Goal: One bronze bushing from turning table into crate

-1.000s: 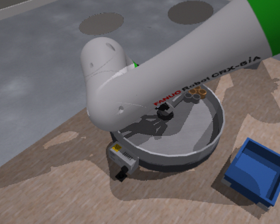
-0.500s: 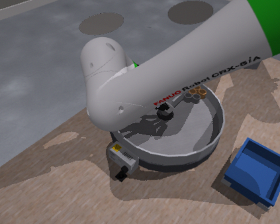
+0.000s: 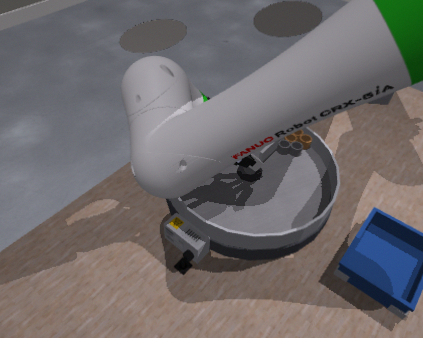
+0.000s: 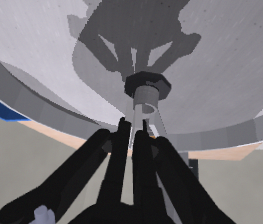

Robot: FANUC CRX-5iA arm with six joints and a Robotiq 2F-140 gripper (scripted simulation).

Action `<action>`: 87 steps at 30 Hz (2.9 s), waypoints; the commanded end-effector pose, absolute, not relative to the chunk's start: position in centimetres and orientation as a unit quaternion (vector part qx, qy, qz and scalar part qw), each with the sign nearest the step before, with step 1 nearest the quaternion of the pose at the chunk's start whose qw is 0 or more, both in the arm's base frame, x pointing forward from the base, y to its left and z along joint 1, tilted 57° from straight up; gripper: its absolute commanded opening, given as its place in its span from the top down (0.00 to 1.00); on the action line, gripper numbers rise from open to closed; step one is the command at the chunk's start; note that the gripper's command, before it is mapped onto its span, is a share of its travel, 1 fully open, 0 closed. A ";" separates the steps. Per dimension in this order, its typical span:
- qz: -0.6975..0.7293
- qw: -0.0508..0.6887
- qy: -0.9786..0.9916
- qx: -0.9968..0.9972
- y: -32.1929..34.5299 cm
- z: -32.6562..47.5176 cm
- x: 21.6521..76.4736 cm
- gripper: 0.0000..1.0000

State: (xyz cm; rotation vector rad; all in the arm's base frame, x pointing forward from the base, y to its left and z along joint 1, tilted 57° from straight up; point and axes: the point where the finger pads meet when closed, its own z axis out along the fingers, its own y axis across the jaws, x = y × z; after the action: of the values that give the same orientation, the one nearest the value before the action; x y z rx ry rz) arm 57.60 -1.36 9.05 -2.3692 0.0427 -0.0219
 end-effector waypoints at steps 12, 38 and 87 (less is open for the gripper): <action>-0.009 0.376 0.017 -0.926 -1.4 9.1 57.6 0.93; -0.009 0.376 0.017 -0.926 -1.4 9.1 57.6 0.93; -0.009 0.376 0.017 -0.926 -3.5 11.3 54.9 0.93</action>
State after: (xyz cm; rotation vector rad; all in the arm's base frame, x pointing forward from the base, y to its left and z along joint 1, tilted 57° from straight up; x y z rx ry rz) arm 54.86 -3.49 11.28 -2.3692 0.0427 -0.0219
